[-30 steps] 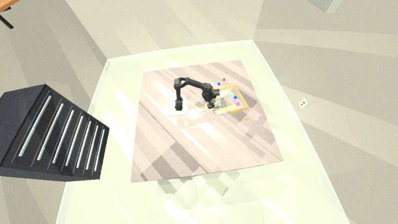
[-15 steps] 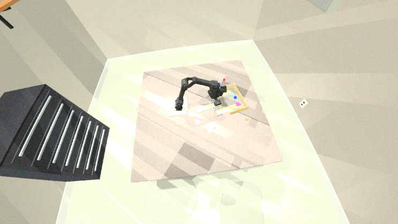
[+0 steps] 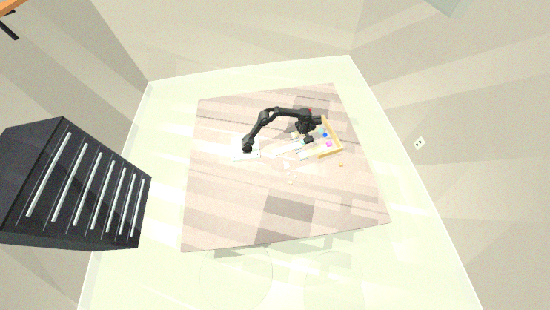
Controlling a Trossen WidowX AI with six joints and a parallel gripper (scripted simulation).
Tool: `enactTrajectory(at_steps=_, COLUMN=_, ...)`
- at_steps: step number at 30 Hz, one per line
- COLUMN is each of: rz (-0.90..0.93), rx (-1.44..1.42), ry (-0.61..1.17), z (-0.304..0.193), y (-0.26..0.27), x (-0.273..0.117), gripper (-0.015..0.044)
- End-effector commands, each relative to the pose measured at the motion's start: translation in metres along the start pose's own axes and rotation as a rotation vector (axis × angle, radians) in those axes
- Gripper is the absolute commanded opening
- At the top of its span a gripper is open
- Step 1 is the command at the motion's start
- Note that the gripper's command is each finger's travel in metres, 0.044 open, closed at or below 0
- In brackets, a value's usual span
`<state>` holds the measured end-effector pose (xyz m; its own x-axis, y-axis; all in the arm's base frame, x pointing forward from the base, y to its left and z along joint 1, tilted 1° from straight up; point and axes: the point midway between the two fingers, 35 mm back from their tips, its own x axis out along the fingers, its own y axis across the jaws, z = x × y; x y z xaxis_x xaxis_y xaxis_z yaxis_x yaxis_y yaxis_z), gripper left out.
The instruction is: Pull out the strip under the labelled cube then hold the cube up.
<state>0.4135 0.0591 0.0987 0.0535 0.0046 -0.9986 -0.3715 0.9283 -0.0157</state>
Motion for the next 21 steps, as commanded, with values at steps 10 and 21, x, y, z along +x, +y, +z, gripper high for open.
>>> enactTrajectory(at_steps=10, rz=-0.001, rx=0.006, ry=0.007, z=0.003, y=-0.001, x=0.017, gripper=0.0250)
enactTrajectory(at_steps=21, rz=-0.001, rx=0.006, ry=0.007, z=0.003, y=-0.001, x=0.035, gripper=0.0250)
